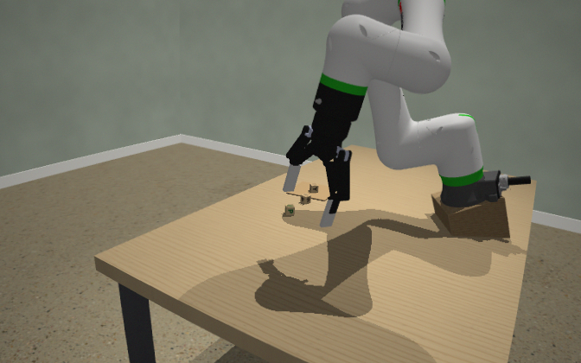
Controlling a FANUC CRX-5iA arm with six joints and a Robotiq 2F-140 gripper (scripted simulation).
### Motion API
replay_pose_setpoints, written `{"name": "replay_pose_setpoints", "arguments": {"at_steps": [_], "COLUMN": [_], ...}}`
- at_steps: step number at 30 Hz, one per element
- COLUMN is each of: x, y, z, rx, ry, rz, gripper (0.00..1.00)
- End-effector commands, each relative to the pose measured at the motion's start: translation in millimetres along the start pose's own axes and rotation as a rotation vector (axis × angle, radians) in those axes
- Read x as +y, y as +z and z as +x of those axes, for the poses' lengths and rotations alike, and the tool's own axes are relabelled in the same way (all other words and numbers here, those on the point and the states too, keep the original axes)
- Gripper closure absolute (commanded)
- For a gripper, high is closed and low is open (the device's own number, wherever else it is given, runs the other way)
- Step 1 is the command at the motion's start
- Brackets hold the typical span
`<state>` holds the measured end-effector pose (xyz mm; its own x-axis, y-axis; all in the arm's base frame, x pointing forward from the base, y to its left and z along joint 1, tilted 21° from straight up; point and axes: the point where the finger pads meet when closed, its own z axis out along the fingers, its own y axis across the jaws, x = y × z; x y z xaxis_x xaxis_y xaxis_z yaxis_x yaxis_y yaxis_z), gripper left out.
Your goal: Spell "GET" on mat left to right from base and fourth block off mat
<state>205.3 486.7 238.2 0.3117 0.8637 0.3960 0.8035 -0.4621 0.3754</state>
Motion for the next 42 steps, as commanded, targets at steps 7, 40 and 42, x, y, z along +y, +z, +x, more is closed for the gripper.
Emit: {"name": "replay_pose_setpoints", "arguments": {"at_steps": [7, 40, 42], "x": [0.0, 178.9, 195.1], "y": [-0.2, 79.4, 86.2], "z": [0.2, -116.8, -127.7], "rx": [0.0, 0.125, 0.138], "ry": [0.0, 0.253, 0.277], "rz": [0.0, 0.073, 0.078], "gripper": [0.0, 0.0, 0.0]}}
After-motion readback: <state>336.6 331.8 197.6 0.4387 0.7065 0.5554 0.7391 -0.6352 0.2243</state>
